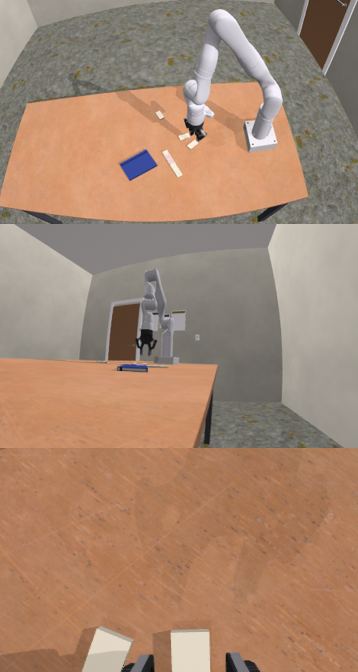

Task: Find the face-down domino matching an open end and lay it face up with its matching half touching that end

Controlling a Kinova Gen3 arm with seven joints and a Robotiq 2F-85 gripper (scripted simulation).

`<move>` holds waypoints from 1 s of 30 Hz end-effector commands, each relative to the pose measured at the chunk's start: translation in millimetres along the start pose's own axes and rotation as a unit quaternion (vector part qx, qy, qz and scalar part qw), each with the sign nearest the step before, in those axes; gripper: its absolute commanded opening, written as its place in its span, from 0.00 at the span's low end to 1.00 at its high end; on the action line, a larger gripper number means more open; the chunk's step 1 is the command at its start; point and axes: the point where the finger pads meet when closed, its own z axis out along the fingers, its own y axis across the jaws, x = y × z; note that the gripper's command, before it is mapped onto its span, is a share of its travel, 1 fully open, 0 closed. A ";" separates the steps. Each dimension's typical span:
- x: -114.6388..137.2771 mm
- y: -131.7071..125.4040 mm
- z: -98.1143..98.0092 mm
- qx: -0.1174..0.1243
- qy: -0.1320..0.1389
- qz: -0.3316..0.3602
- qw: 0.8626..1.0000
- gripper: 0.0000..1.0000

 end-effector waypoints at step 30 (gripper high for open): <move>-0.6 0.0 38.6 0.001 -0.001 0.000 1.000 0.49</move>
